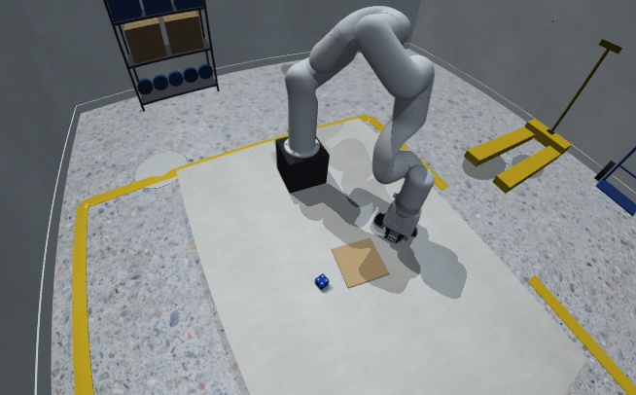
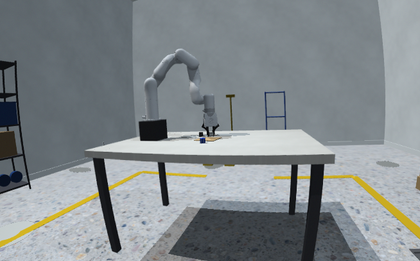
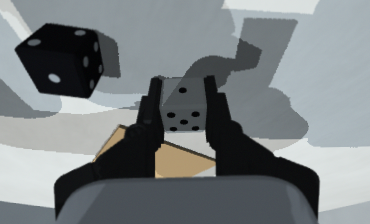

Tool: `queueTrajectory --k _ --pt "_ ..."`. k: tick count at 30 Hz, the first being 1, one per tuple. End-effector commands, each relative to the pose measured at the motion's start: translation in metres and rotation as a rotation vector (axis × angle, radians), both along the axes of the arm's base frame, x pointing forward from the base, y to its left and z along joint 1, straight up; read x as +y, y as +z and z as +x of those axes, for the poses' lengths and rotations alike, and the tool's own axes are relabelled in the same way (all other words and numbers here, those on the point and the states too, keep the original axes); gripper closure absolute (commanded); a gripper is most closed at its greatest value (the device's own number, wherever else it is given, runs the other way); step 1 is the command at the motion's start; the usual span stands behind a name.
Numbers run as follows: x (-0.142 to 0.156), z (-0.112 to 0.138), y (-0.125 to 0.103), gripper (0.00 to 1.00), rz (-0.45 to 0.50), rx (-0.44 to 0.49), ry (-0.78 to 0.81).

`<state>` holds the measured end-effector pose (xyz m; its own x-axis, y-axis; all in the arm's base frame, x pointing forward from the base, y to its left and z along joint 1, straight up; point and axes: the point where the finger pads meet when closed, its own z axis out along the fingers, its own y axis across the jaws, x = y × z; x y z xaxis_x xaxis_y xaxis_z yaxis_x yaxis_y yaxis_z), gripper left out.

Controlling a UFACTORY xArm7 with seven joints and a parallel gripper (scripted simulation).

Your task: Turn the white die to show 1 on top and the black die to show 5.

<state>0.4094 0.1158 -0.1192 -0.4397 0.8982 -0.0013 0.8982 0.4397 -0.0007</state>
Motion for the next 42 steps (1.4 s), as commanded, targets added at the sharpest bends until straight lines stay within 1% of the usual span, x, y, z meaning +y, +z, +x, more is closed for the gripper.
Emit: queueTrajectory --k 1,33,37,42 --pt "0.000 0.001 0.001 0.73 0.001 -0.003 0.000" --pt "0.000 0.001 0.002 0.73 0.001 -0.003 0.000" --pt "0.000 0.001 0.011 0.73 0.001 -0.003 0.000" --pt "0.000 0.001 0.042 0.73 0.001 -0.003 0.000"
